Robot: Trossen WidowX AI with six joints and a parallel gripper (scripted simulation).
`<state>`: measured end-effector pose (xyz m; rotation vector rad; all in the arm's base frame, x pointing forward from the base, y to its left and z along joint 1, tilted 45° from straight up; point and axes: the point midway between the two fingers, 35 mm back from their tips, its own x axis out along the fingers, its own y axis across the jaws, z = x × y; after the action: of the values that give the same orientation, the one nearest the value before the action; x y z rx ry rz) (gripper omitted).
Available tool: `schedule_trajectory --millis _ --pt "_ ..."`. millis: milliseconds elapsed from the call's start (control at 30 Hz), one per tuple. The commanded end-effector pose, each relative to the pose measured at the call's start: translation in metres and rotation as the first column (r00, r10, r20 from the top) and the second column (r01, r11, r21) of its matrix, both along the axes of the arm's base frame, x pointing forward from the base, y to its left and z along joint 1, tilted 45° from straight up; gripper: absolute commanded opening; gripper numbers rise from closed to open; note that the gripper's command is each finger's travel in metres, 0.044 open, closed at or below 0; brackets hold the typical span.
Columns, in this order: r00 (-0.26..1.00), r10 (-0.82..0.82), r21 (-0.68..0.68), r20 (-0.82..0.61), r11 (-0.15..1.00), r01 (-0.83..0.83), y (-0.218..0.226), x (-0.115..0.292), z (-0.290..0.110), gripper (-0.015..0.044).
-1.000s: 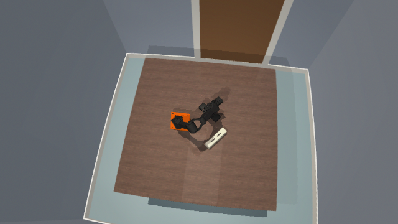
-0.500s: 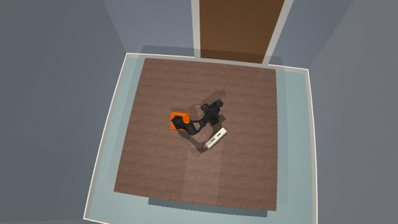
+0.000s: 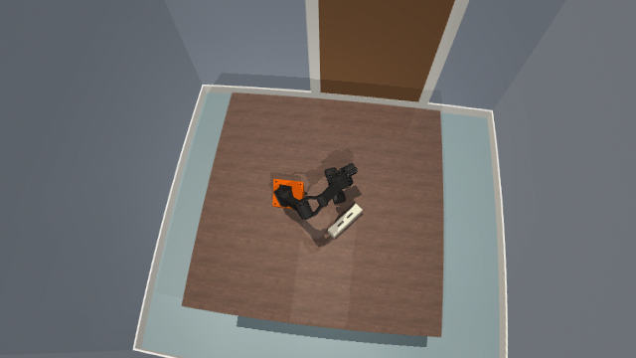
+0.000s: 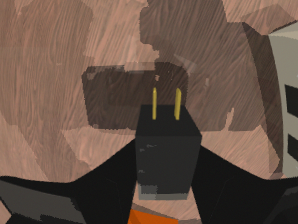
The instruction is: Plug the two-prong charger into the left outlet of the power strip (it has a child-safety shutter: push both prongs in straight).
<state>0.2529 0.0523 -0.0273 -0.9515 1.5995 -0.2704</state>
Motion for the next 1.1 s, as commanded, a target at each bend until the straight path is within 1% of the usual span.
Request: schedule_trajectory --millis 0,533,1067 --pt "0.996 -0.061 0.008 0.064 0.998 0.06 -0.004 0.001 0.002 0.0" --pt "0.925 -0.279 0.065 0.258 0.96 0.272 -0.019 0.003 0.007 0.0" --pt "0.77 -0.477 0.157 0.424 0.876 0.457 -0.033 0.003 0.011 0.0"
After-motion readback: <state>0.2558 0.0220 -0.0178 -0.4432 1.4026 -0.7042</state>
